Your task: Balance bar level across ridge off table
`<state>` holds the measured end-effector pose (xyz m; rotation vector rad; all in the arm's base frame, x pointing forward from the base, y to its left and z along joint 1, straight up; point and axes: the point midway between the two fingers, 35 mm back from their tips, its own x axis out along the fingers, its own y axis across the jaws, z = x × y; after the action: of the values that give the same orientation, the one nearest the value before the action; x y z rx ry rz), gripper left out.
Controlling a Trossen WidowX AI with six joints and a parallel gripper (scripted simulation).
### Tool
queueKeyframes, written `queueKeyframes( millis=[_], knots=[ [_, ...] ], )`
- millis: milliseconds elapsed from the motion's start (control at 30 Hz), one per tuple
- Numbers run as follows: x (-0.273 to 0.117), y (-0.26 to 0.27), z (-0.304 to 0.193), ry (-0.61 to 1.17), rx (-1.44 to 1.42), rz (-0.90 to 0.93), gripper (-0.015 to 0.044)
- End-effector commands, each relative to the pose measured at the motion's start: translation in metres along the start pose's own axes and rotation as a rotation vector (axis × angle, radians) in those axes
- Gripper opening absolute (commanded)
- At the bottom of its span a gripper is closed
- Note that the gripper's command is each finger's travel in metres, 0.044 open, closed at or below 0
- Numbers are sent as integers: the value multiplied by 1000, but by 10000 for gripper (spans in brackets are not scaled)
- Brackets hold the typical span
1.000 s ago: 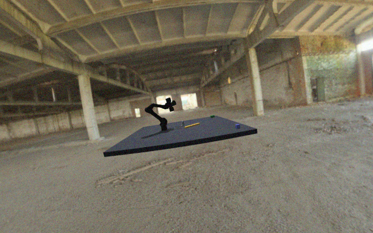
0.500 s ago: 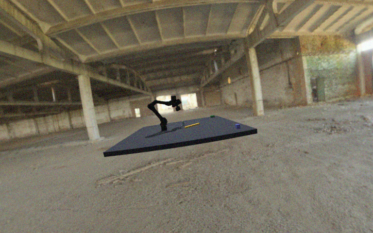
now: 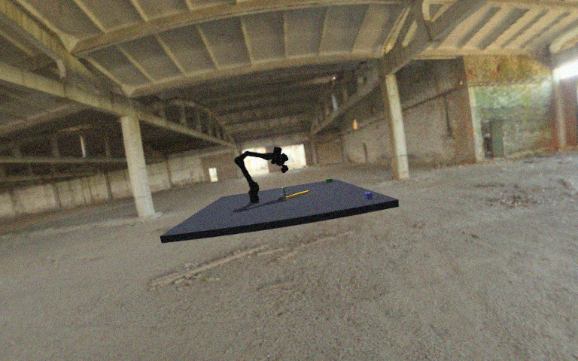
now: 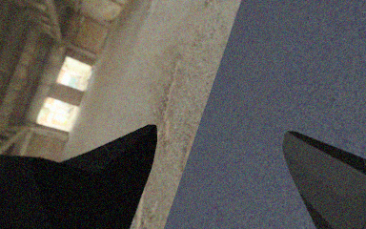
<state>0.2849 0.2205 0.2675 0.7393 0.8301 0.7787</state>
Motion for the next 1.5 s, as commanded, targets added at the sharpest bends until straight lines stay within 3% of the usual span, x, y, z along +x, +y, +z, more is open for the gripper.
queueKeyframes(
  millis=[0,700,1467],
  knots=[
    [5,-22,13,-3,-40,-99,315],
    [-8,-134,61,178,-285,-571,315],
    [-71,-241,72,725,-493,-848,315]
  ],
)
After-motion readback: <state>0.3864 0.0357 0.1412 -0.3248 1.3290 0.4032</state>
